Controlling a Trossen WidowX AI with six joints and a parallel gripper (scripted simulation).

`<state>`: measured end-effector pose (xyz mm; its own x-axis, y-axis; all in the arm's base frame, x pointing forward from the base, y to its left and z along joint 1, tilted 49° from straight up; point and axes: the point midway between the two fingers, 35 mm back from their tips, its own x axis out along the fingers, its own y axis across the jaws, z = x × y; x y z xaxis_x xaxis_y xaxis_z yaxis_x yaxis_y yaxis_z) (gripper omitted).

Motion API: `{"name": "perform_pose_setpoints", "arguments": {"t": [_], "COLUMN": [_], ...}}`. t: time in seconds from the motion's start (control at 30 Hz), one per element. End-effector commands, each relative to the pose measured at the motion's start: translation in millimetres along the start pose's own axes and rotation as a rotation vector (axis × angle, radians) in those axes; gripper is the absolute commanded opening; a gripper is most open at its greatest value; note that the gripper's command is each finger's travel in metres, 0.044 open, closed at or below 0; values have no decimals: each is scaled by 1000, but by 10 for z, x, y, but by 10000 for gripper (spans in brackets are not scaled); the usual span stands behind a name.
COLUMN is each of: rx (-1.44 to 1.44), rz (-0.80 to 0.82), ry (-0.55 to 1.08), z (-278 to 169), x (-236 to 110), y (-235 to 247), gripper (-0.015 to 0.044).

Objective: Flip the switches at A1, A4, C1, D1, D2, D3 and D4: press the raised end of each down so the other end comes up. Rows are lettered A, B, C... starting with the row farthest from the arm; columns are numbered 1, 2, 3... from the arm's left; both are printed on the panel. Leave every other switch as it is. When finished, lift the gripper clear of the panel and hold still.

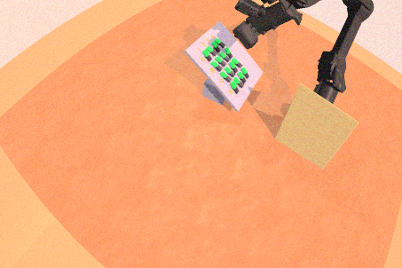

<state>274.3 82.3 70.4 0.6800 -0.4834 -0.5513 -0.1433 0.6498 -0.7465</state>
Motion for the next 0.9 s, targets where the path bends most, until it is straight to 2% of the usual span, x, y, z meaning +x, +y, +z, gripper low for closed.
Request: {"name": "perform_pose_setpoints", "arguments": {"t": [0.0,0.3,0.87], "rx": [-10,-11,-11], "rz": [3,-2,-3], "ry": [-5,-17,-17], "z": [-40,-50,-51], "x": [199,414,563], "y": [-2,-20,-20], "gripper": [0,0,0]}}
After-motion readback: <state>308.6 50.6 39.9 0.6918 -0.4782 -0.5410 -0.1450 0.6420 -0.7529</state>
